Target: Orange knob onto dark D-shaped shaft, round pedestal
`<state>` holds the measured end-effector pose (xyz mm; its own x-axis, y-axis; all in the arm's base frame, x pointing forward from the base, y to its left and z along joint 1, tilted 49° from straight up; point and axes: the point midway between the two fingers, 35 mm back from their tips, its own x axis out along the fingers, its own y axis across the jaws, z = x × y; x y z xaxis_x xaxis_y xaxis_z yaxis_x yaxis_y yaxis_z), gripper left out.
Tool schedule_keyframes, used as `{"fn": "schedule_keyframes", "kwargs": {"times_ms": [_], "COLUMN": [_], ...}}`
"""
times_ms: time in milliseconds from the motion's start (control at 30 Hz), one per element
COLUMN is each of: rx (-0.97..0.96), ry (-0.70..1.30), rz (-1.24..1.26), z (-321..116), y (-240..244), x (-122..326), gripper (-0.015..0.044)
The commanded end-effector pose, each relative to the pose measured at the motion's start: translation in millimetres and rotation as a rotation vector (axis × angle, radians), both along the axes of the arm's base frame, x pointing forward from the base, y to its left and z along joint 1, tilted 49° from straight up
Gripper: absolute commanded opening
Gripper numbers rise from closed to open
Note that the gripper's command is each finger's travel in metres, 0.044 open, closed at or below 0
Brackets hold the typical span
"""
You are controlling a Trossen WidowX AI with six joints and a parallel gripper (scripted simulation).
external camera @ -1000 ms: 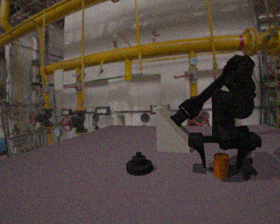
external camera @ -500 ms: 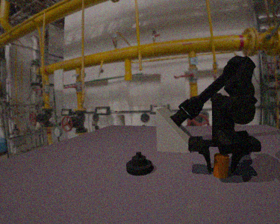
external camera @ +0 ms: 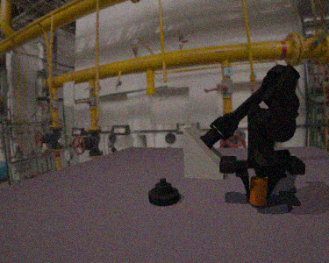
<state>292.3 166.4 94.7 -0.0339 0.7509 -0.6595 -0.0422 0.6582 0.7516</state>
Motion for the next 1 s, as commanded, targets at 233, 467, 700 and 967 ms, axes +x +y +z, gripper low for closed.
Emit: {"fn": "schedule_keyframes", "kwargs": {"times_ms": [233, 467, 700, 967], "rx": [-0.018, -0.011, 0.000, -0.005], "ry": [-0.015, -0.013, -0.010, -0.011], "rz": [-0.013, -0.012, -0.012, -0.013], "z": [33, 59, 73, 54], "y": [-57, -92, -108, -120], "x": [11, 6, 2, 11], "gripper": [0.0000, 0.0000, 0.0000, 0.0000]}}
